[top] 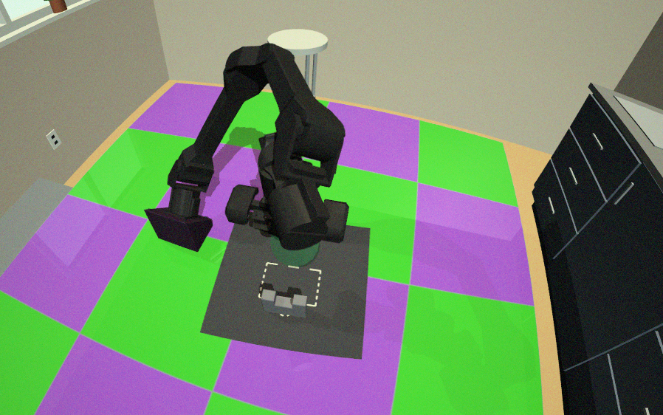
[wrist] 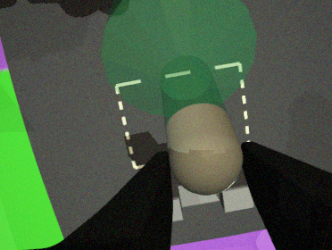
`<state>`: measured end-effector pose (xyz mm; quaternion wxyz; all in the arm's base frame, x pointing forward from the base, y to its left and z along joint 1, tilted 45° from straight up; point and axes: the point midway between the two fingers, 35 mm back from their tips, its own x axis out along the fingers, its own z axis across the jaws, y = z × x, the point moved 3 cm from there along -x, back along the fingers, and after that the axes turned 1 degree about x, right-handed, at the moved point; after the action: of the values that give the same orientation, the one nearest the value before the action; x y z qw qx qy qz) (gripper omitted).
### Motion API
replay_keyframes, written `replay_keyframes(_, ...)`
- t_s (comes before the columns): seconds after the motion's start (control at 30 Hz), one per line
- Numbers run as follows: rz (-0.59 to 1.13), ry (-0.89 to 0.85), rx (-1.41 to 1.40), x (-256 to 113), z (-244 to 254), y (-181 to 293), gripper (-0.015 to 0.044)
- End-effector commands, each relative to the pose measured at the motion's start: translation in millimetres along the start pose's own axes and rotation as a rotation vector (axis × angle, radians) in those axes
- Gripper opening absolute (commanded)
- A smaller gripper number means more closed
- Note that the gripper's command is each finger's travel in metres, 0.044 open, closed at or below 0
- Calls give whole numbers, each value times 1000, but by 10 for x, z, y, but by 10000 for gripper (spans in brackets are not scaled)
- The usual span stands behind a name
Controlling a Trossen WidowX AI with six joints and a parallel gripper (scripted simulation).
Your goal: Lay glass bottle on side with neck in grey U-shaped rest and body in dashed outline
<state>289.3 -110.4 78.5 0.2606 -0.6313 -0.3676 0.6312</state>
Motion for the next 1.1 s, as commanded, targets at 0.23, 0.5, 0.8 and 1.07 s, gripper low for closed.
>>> replay_keyframes(0.23, -3, 1, 3, 16, -14, 189, 111)
replay_keyframes(0.5, -11, 3, 12, 35, -21, 296, 111)
replay_keyframes(0.8, -19, 4, 21, 64, -28, 412, 111)
replay_keyframes(1.07, -24, 5, 29, 96, -35, 513, 111)
